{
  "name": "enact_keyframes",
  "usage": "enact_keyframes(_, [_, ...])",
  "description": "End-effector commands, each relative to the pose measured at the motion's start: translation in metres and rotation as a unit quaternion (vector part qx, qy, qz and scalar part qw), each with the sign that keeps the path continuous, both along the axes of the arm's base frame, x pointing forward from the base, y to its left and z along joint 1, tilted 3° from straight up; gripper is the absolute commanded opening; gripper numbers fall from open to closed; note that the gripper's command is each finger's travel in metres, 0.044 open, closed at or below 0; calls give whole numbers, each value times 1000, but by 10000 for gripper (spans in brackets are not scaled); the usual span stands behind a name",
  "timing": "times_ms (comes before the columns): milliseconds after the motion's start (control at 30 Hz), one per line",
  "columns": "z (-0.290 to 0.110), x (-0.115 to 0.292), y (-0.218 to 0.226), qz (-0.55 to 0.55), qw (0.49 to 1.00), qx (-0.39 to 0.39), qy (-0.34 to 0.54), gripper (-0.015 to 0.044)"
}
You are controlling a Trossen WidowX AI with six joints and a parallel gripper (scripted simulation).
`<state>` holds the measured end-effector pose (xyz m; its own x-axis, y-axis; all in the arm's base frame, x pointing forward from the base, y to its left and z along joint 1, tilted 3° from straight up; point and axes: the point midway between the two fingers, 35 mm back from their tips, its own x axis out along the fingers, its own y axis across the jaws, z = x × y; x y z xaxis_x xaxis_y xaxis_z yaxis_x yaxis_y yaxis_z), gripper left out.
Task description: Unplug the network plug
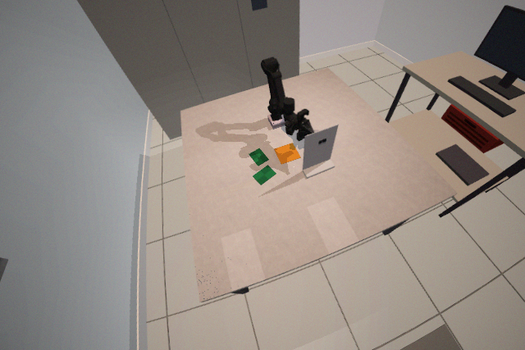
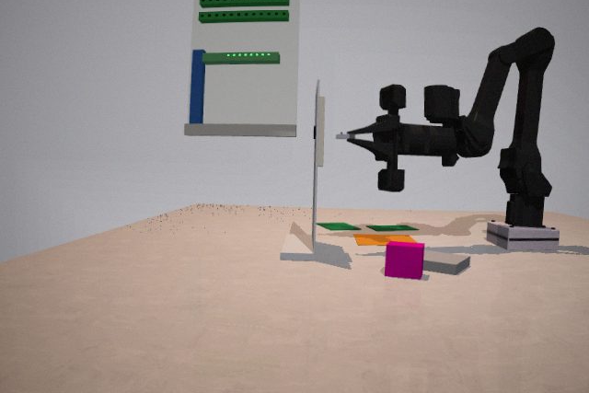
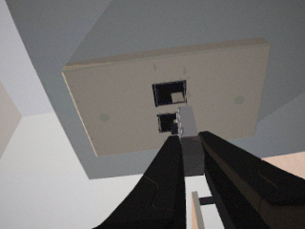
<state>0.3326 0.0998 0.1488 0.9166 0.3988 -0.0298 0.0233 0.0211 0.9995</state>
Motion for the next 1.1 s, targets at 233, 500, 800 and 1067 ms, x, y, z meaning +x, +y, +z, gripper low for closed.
enact_keyframes(233, [0, -6, -1, 1, 1000, 2, 1, 0])
enact_keyframes(500, [0, -9, -2, 1, 1000, 2, 1, 0])
enact_keyframes(800, [0, -13, -2, 1, 1000, 2, 1, 0])
enact_keyframes(1067, [1, -17, -3, 1, 1000, 2, 1, 0])
